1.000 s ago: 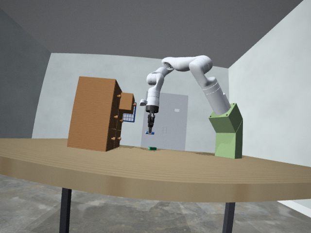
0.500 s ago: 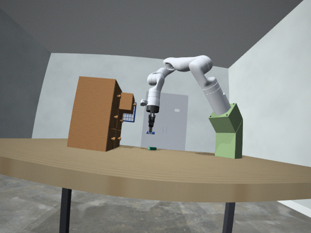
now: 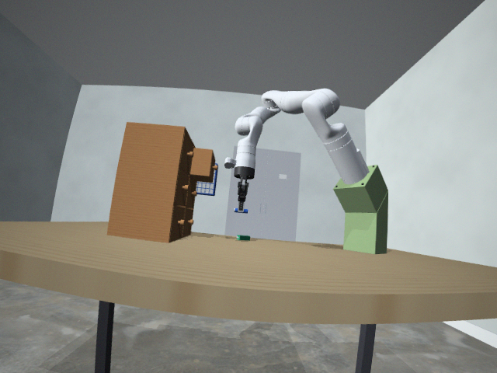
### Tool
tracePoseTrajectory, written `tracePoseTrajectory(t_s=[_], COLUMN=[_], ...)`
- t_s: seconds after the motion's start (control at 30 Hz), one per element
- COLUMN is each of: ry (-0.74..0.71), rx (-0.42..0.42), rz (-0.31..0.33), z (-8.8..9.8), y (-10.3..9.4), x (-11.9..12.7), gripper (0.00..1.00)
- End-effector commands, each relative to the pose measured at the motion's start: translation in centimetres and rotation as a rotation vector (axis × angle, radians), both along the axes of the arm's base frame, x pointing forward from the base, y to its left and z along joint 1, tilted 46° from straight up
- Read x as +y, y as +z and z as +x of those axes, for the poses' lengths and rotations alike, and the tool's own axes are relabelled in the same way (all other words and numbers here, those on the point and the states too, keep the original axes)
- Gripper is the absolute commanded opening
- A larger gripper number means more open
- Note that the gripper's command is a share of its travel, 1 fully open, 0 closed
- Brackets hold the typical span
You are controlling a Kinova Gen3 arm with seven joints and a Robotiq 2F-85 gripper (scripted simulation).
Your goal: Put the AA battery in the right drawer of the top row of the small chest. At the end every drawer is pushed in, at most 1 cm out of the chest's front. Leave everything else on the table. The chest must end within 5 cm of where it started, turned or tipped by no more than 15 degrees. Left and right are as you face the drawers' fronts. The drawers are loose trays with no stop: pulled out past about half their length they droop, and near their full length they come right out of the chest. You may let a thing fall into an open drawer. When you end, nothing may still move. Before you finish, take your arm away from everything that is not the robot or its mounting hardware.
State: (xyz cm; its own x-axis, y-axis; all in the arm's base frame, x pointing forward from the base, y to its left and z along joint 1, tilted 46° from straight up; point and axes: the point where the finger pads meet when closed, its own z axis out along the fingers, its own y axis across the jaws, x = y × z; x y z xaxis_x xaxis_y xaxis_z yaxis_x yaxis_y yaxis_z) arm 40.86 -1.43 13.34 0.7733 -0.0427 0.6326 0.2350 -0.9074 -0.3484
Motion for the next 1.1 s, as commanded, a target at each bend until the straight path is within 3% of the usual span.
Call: tracePoseTrajectory(t_s=[0.0, 1.07], ry=[0.003, 0.005], rx=[-0.007, -0.008], rz=[-0.003, -0.004], z=[-0.3, -3.1], y=[0.5, 4.0], x=[-0.3, -2.4], gripper=[0.09, 0.09])
